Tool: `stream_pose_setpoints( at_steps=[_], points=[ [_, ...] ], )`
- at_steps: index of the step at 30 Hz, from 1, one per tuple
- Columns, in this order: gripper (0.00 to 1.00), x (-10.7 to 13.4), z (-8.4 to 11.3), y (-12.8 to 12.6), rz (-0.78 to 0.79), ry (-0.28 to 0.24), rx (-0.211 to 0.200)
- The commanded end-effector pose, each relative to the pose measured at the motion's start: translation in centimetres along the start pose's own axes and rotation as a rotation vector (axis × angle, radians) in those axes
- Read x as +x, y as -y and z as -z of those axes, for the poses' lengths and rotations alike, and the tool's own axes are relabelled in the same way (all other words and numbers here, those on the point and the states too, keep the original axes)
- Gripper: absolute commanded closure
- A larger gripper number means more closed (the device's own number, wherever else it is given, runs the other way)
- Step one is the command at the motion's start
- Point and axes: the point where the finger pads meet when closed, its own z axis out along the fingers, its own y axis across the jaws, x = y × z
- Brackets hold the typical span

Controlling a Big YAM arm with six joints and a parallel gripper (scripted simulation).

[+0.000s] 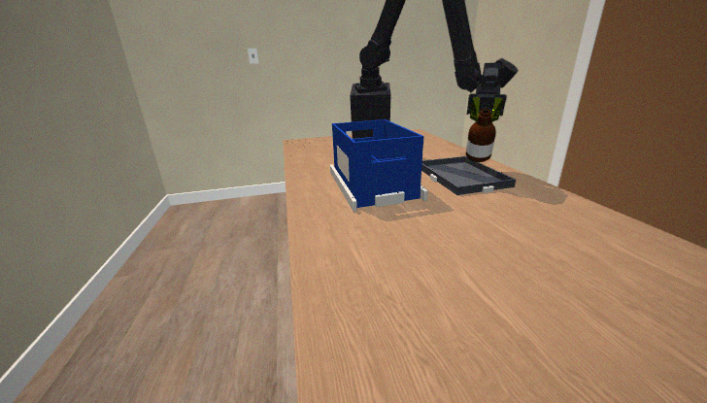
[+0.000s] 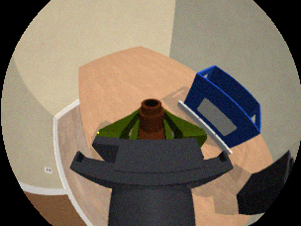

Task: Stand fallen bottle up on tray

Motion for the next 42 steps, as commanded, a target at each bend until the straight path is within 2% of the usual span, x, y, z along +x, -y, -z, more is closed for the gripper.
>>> stream_pose_setpoints(
  at_steps=[1, 29, 33, 40, 42],
  points=[
    [1.0, -2.7, 0.0, -1.0, -0.075, 0.024, -0.01],
    [1.0, -2.7, -0.4, -1.4, -0.086, 0.027, -0.007],
    [1.0, -0.6, -0.7, -1.2, -0.051, 0.018, -0.003],
    [1.0, -1.5, -0.8, -1.4, -0.077, 0.025, -0.005],
    [1.0, 0.1, -0.6, -1.3, -0.05, 0.017, -0.008]
  ],
)
